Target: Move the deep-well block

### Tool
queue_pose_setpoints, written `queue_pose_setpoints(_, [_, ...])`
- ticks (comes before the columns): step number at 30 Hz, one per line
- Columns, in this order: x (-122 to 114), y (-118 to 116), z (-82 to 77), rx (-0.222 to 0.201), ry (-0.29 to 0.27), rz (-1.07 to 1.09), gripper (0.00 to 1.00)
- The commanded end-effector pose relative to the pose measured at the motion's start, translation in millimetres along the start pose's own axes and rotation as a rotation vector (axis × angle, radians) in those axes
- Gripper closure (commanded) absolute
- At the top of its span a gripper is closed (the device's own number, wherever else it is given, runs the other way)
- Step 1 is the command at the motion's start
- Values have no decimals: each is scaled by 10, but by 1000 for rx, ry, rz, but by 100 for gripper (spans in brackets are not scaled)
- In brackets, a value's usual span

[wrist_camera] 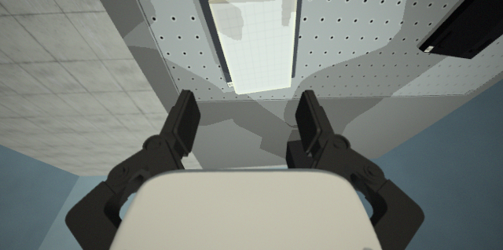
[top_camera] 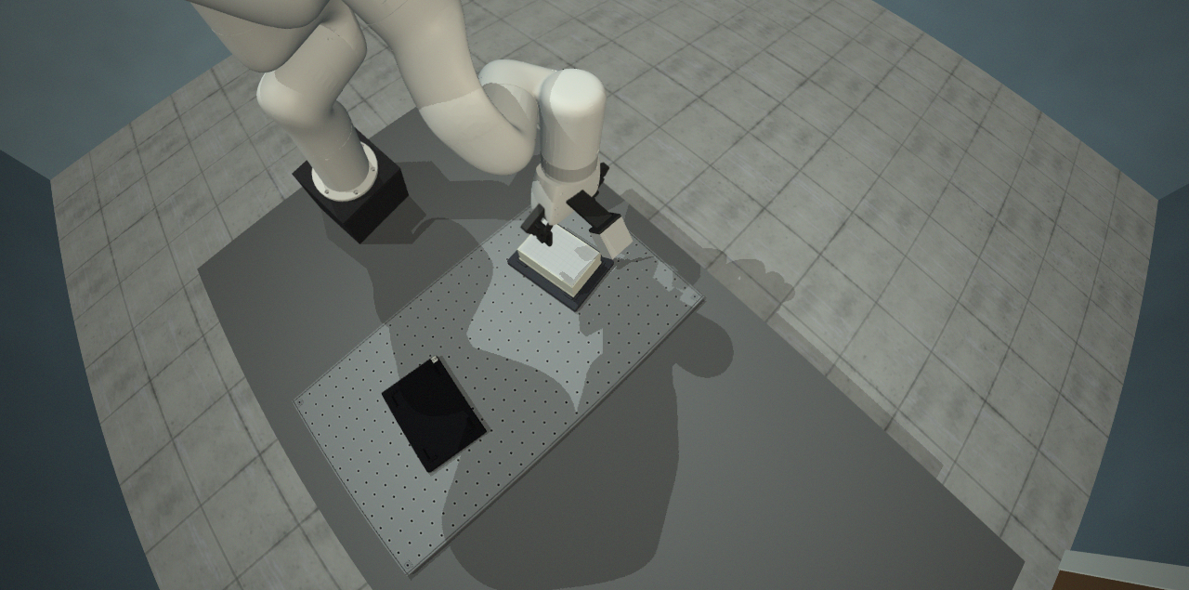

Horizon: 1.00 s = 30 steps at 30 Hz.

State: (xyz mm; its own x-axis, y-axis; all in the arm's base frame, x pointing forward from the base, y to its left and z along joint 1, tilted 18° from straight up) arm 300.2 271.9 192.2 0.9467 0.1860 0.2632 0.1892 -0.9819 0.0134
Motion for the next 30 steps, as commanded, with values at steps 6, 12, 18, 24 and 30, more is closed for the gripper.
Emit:
queue_pose_setpoints(6, [-63, 197, 281, 55, 60, -146, 0])
queue_pose_setpoints(12, [-63, 196, 281, 55, 60, -146, 0])
queue_pose_setpoints(18, [-63, 196, 280, 55, 60, -146, 0])
queue_pose_setpoints(24, [-63, 196, 281, 55, 60, -146, 0])
queue_pose_setpoints(30, [-58, 191, 381, 55, 60, -146, 0])
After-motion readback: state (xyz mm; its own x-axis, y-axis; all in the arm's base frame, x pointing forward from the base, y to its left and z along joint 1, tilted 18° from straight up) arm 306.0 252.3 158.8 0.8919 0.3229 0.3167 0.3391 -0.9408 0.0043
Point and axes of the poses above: the point where the finger pads meet when closed, its own z axis out along the fingers, its own y axis across the jaws, x = y × z, the point moved 6 cm from there along -z, back along the fingers, and after that the axes turned 1 degree about -z, right-handed, at the moved point
